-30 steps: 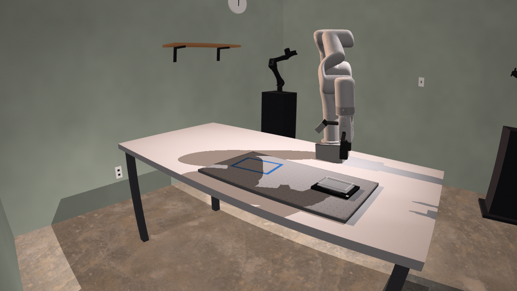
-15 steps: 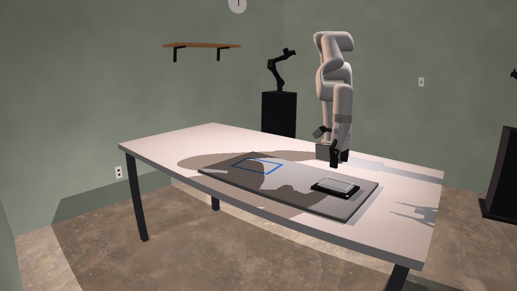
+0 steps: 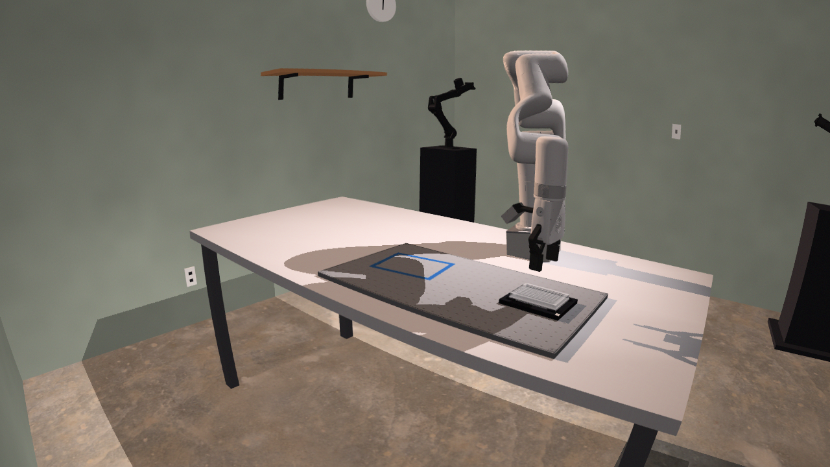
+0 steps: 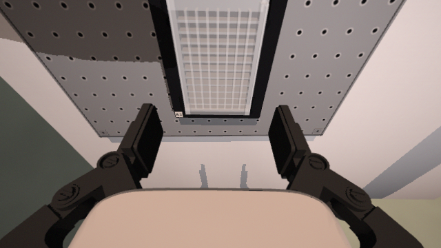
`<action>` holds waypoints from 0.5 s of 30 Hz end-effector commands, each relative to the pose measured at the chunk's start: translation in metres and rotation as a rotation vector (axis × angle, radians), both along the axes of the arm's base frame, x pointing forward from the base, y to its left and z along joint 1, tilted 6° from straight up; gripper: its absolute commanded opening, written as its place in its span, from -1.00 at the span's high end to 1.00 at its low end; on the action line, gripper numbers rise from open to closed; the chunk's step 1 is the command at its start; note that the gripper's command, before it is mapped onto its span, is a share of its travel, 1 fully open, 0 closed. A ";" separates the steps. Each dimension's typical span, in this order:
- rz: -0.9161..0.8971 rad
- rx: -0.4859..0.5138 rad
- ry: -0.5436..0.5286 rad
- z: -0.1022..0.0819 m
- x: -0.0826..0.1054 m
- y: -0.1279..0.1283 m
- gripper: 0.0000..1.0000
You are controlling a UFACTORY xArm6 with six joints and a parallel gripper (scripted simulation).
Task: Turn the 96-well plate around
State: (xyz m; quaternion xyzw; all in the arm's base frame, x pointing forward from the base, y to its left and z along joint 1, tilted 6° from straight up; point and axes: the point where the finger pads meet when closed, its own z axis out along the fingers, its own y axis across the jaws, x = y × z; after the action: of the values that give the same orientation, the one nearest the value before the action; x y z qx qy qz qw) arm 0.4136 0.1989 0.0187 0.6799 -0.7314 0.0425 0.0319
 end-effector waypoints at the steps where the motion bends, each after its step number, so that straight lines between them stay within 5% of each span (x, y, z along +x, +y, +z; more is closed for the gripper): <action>1: 0.000 0.001 -0.002 -0.004 0.001 0.000 -1.00; 15: 0.000 0.001 -0.002 -0.024 0.001 -0.002 -1.00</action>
State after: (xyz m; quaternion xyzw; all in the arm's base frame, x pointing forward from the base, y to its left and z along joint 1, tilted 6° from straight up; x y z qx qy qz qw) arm 0.4137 0.1965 -0.0029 0.6798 -0.7314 0.0425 0.0321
